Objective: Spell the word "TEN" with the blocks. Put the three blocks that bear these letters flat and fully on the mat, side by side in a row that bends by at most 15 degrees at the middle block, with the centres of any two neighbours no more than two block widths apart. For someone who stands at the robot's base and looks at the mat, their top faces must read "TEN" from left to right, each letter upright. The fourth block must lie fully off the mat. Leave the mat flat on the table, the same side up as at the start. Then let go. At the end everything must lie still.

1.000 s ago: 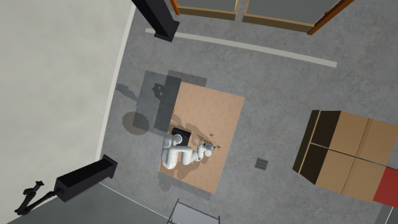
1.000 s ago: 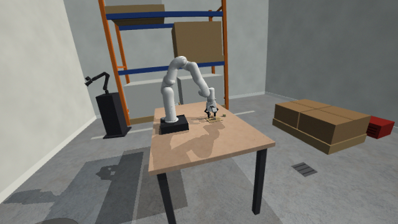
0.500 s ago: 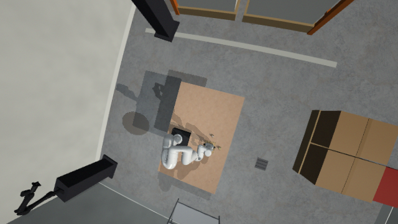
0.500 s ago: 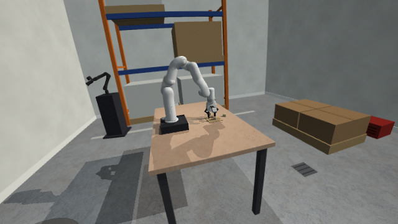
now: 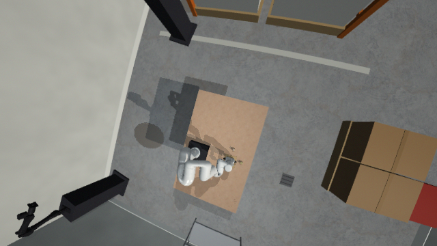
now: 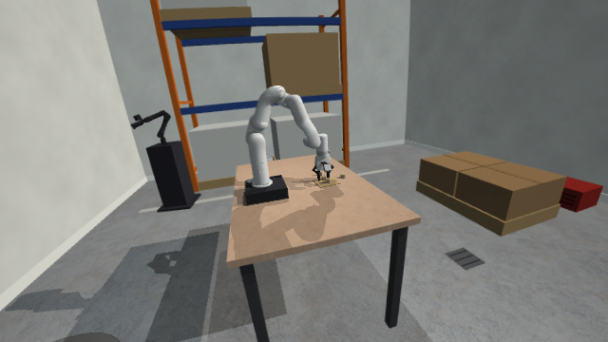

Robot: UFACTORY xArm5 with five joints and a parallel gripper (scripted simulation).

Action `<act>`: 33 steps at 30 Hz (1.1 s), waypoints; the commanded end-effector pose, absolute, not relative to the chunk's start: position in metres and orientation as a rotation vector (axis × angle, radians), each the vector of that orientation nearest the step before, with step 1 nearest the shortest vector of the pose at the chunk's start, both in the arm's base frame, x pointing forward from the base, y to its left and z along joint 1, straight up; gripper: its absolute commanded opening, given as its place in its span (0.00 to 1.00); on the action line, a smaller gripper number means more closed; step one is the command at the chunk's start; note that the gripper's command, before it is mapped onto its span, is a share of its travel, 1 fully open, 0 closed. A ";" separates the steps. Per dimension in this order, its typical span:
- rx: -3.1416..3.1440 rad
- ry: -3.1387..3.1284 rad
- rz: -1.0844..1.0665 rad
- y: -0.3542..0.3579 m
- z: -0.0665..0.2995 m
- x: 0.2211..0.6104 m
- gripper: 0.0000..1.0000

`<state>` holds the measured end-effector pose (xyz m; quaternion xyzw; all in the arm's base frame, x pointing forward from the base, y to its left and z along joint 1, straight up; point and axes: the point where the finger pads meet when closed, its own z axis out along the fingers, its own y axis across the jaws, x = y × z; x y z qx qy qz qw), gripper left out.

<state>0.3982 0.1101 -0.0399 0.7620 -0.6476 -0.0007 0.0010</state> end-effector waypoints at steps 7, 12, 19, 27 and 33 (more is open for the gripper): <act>2.394 -2.035 0.001 0.110 -0.039 0.399 0.42; 2.394 -2.035 0.001 0.110 -0.039 0.399 0.42; 2.394 -2.035 0.001 0.110 -0.039 0.399 0.21; 2.394 -2.035 0.001 0.110 -0.039 0.399 0.21; 2.394 -2.035 0.001 0.110 -0.039 0.399 0.21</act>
